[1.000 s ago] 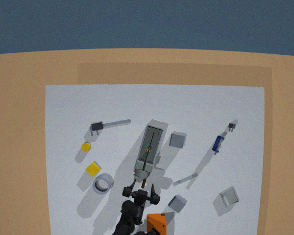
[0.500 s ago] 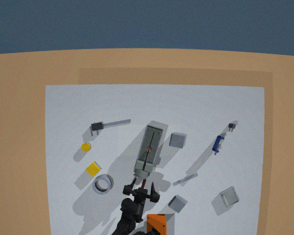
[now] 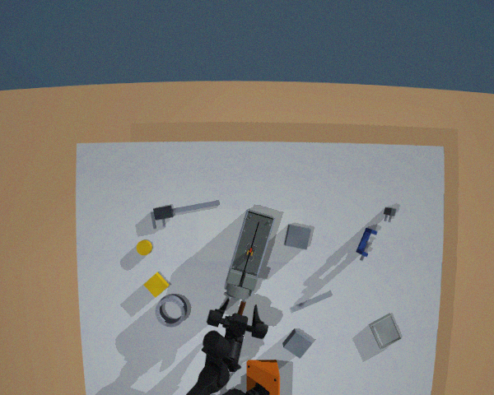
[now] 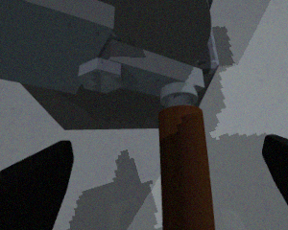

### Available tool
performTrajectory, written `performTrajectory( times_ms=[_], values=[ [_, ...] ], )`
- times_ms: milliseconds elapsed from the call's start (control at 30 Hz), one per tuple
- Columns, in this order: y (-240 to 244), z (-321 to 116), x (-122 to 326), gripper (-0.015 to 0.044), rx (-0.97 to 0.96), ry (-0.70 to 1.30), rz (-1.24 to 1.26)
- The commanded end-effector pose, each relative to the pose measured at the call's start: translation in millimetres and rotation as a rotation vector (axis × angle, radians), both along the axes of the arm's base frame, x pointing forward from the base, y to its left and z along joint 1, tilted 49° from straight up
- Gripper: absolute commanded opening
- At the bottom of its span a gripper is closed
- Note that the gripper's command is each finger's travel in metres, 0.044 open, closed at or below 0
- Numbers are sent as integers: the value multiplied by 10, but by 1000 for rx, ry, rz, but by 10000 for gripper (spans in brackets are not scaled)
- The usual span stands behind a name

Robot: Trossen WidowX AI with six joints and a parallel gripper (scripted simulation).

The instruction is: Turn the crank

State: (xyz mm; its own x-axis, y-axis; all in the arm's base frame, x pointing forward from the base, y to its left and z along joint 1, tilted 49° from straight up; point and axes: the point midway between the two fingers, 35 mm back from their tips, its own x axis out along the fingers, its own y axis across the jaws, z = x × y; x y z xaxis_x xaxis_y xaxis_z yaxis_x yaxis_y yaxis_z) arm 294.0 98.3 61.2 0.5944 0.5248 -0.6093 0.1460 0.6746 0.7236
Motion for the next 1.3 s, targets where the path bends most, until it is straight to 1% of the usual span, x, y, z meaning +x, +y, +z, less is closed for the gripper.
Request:
performTrajectory(
  times_ms=[0, 467, 767, 1267],
  values=[
    [4, -28, -14, 361, -1, 3, -6],
    [4, -28, -14, 0, -1, 3, -6],
    [-4, -25, -18, 0, -1, 3, -6],
    [-181, 72, 0, 0, -2, 3, -6]
  ],
)
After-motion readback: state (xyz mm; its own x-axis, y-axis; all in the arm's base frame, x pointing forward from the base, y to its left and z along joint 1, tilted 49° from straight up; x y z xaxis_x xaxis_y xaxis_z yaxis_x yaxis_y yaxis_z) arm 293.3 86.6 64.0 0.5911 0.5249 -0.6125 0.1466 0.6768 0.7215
